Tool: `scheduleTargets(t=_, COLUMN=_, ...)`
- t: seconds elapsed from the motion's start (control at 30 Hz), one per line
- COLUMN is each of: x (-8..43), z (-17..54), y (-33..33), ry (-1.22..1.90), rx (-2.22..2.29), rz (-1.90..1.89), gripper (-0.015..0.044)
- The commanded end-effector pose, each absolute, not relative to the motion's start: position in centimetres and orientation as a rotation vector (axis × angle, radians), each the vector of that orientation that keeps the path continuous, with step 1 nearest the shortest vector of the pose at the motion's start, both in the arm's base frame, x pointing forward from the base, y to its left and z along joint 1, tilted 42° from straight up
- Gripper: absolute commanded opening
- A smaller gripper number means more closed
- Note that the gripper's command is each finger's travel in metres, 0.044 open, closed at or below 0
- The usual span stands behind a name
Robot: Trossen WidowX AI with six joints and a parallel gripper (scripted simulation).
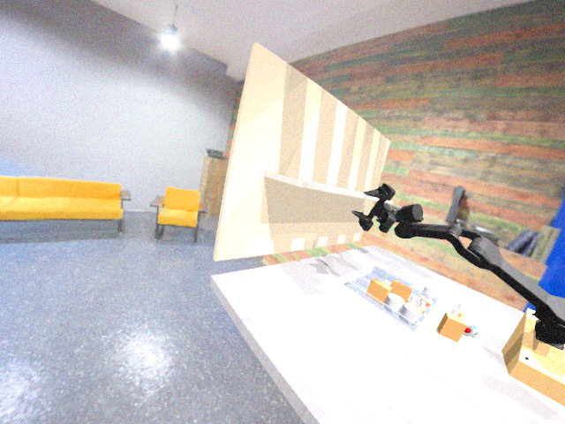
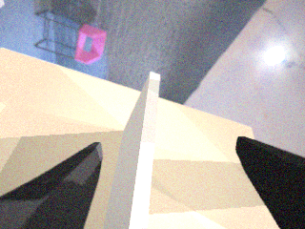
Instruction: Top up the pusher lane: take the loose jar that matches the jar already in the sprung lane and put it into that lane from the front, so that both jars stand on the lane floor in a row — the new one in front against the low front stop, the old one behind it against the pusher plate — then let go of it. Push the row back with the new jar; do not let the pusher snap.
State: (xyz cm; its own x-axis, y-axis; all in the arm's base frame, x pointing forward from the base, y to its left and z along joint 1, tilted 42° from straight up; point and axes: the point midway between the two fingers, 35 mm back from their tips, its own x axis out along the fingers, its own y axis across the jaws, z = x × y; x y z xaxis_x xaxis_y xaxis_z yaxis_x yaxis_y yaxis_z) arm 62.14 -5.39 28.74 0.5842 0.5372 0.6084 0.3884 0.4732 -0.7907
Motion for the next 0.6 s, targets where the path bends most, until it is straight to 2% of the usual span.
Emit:
scheduleTargets(t=0.0, x=62.2, z=28.6, y=-5.6, ry=-0.987, rx=-1.122, rz=0.114, gripper=0.0426)
scheduleTargets(t=0.03, x=62.6, z=28.2, y=-6.1, ry=-0.955, rx=-1.112, rz=0.12, gripper=0.044)
scheduleTargets(t=0.3, x=65.2, z=20.1, y=-13.9, ry=-0.453, rx=-0.934, rz=0.185, gripper=0.044)
scheduleTargets(t=0.57, x=62.3, z=9.6, y=-20.3, ry=0.038, rx=-0.694, rz=0.226, gripper=0.044)
